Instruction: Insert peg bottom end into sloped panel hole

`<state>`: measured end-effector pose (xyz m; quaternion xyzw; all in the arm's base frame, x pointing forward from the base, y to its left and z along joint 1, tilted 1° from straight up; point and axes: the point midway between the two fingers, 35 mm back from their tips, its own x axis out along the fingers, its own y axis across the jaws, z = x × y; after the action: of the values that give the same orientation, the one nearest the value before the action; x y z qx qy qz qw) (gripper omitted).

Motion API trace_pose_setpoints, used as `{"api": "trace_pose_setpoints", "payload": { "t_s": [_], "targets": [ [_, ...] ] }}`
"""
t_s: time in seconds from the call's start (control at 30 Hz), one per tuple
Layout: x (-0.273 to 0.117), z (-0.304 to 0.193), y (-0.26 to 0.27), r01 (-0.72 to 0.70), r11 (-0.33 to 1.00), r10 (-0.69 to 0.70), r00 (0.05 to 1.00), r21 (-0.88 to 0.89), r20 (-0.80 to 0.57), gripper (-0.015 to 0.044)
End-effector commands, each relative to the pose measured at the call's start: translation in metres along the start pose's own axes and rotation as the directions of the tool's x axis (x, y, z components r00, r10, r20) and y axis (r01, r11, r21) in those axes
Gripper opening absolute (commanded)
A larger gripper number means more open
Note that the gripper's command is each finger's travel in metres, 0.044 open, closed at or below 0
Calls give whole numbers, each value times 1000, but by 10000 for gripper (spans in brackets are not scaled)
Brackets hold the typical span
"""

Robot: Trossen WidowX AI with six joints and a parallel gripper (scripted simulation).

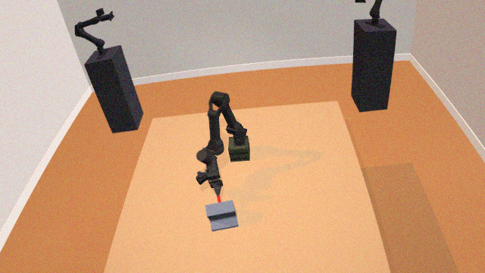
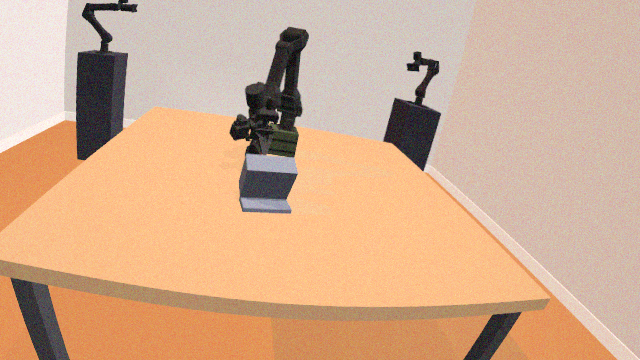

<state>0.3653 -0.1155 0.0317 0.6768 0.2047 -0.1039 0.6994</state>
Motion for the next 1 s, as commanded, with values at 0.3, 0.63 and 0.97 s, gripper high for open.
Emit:
{"api": "trace_pose_setpoints", "payload": {
  "t_s": [0.3,0.63,0.97],
  "targets": [
    [4,2,2,-6,1000,6,1000,-2,5,0],
    [6,2,2,-6,1000,6,1000,-2,5,0],
    [9,2,1,-6,1000,6,1000,-2,5,0]
  ]
}}
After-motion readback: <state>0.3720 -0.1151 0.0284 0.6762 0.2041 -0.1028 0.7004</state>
